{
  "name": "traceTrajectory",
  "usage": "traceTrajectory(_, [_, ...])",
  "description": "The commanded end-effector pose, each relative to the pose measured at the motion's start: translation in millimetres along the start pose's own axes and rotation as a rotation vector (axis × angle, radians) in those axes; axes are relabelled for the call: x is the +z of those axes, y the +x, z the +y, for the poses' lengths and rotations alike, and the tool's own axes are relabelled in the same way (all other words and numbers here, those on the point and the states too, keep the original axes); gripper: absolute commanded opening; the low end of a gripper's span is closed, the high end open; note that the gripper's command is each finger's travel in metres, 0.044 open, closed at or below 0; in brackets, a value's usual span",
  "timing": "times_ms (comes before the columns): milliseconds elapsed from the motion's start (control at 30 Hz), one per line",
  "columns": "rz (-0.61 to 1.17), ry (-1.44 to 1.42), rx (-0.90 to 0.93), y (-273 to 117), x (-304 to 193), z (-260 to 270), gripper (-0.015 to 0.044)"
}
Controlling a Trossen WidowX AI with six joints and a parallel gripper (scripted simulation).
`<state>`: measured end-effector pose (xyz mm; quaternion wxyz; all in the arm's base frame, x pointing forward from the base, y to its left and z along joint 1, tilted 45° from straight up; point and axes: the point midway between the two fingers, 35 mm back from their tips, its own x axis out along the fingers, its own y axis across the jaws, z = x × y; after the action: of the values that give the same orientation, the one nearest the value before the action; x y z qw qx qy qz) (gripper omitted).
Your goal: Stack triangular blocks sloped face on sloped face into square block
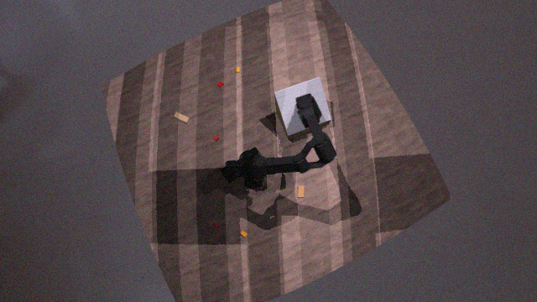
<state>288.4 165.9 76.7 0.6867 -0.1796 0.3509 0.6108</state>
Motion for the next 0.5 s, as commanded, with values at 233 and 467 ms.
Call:
traceTrajectory(233, [0.004,0.003,-0.006,1.1,-0.1,-0.8,0.0])
traceTrajectory(467, [0.0,0.0,-0.001,1.0,0.7,0.1,0.0])
